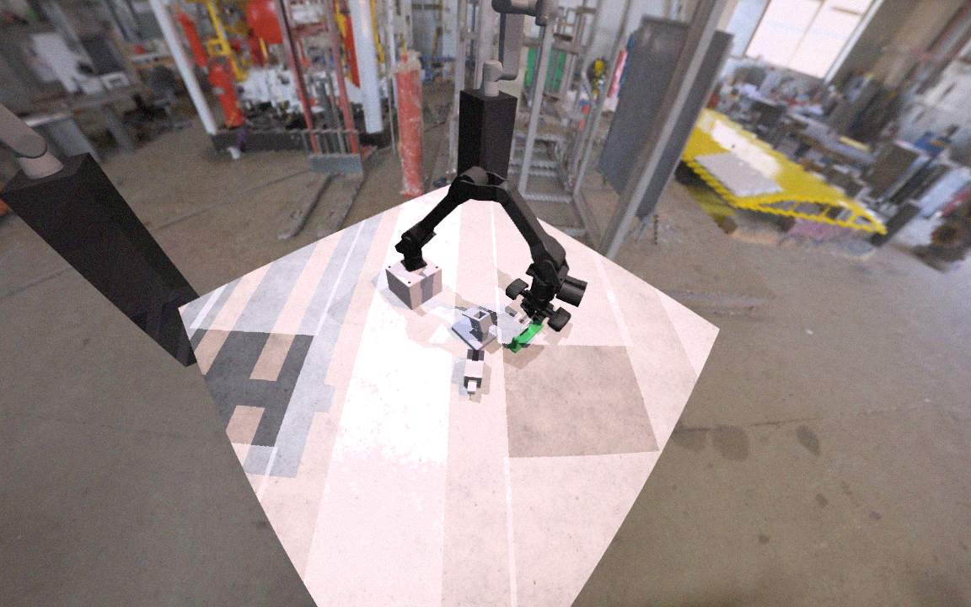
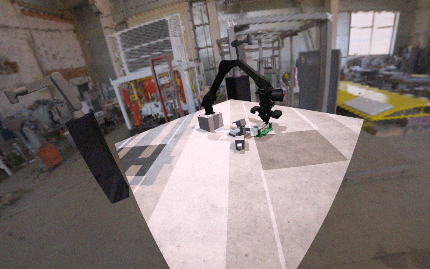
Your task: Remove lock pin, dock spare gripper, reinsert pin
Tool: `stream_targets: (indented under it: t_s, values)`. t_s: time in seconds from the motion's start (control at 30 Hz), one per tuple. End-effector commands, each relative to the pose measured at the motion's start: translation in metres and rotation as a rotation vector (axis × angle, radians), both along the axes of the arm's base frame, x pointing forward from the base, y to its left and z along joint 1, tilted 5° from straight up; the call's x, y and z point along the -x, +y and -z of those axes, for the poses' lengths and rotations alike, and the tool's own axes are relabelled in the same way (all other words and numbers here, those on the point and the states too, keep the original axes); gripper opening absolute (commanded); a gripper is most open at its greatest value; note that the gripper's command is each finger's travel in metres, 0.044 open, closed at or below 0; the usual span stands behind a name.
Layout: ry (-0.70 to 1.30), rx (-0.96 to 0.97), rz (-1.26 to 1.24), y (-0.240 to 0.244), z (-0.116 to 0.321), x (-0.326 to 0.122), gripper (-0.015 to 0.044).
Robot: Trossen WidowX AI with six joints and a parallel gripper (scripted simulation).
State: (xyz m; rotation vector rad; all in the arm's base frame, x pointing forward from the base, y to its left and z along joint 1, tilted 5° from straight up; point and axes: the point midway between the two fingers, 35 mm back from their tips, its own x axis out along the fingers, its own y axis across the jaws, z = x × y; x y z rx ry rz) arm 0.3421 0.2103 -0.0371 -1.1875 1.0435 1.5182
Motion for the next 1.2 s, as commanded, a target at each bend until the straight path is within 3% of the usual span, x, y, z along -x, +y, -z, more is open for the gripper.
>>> stream_targets:
  t_s: [0.0,1.17]
  values:
    - [-0.003,-0.001,0.0,0.0,-0.008,-0.001,0.0]
    - [0.007,0.009,0.017,-0.054,-0.014,-0.021,0.0]
